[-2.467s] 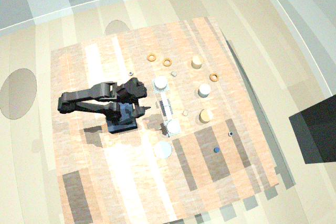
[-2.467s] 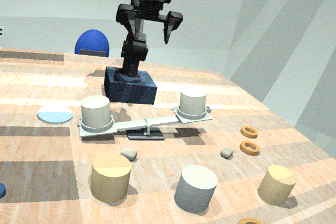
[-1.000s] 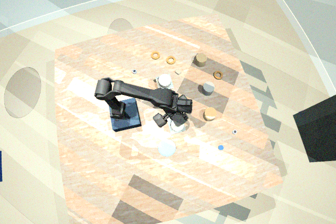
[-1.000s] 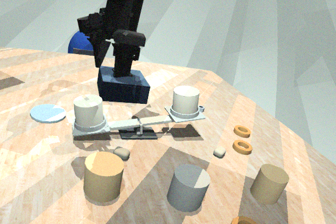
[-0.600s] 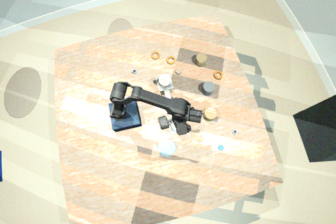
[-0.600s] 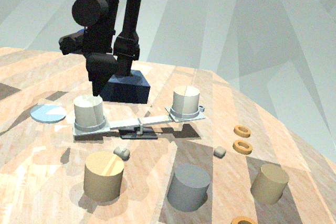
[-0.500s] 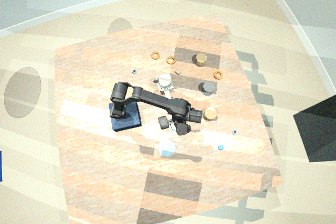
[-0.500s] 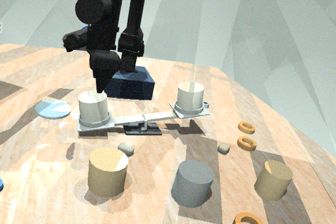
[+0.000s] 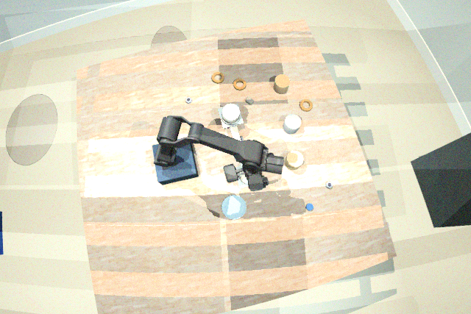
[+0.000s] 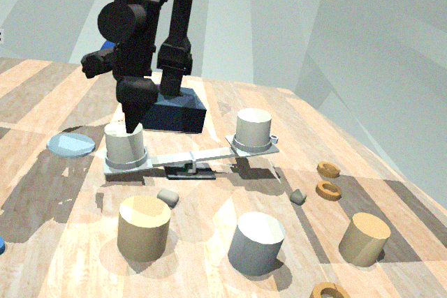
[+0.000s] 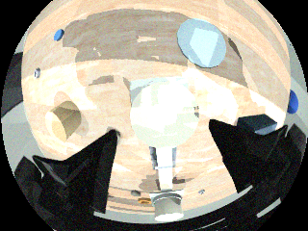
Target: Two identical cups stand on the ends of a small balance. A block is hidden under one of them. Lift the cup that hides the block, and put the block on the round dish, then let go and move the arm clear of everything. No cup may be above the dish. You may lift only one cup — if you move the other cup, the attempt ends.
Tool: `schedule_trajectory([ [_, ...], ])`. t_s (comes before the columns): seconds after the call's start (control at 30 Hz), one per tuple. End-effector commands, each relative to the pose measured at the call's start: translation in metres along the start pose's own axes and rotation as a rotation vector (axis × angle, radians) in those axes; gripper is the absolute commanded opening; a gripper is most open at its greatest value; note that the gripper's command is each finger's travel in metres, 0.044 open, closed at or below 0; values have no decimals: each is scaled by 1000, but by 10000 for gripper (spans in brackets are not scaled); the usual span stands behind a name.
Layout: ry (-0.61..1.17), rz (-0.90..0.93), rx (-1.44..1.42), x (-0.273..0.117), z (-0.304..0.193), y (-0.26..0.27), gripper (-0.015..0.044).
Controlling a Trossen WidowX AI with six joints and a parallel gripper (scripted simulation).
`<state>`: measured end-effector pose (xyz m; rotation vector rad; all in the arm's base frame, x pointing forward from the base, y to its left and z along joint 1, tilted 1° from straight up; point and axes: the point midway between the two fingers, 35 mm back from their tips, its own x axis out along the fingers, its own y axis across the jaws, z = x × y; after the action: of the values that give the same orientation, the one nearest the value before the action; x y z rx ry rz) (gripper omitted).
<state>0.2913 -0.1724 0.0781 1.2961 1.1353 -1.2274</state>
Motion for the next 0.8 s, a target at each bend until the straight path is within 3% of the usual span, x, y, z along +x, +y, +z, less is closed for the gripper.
schedule_trajectory([
  [0.0,2,-12,6,9,0,-2,440],
  [0.77,2,-12,6,46,-1,-3,440],
])
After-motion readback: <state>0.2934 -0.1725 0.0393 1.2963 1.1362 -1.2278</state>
